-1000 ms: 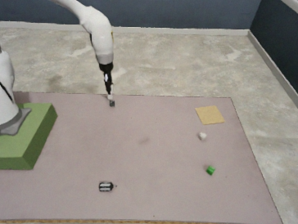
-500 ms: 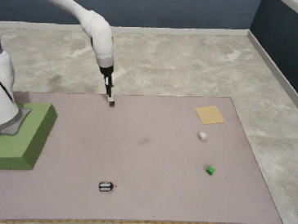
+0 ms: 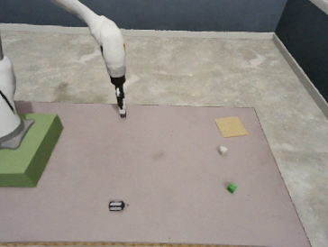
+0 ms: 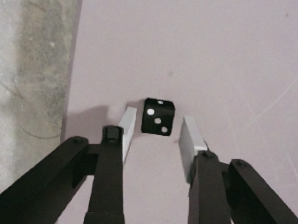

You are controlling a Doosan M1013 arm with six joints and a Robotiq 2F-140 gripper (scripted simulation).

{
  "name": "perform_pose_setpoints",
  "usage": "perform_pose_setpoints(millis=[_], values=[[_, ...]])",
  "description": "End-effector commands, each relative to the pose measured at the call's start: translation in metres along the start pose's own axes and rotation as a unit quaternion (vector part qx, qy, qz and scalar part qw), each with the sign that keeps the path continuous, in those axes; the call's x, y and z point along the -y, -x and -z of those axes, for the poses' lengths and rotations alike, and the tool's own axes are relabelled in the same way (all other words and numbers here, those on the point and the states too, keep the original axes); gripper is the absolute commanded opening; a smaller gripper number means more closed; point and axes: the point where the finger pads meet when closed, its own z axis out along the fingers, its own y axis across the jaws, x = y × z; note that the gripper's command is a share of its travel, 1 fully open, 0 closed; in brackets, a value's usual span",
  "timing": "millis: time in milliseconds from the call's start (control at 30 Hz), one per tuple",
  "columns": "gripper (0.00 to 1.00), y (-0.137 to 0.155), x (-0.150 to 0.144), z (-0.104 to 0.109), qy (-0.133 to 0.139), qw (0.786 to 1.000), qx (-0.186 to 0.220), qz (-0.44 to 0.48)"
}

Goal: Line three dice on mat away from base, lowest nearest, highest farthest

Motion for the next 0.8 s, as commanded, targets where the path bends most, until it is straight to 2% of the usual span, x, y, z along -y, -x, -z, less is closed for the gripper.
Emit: perform_pose_setpoints(millis=[0, 767], values=[[0.35, -0.0005, 0.0002, -0.0021, 0.0, 1.0, 0.0, 0.0], [0.35, -0.0005, 0.0002, -0.0044, 0.0, 1.0, 0.0, 0.0]])
